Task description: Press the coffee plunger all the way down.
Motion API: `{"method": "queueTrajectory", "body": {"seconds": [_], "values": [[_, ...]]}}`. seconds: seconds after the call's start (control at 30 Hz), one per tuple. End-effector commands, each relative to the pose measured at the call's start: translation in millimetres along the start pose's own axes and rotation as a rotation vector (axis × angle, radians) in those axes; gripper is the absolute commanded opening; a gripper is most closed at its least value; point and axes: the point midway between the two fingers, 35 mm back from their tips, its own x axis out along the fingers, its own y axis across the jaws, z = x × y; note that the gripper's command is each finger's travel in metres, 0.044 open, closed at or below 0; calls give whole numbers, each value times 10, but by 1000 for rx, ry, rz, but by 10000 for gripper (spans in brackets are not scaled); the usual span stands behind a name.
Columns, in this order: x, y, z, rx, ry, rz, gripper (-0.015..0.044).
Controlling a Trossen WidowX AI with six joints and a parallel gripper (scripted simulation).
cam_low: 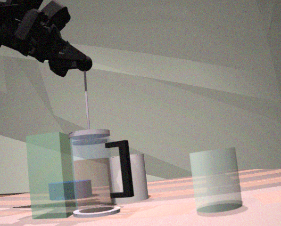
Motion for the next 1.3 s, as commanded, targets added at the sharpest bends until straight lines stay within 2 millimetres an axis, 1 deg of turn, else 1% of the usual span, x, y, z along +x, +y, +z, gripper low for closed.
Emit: {"method": "queueTrajectory", "body": {"seconds": [0.0,0.3,1.27], "values": [[2,2,-6,-3,0,1,117],[26,13,-35,-3,3,2,117],[317,107,-403,1,18,13,117]]}}
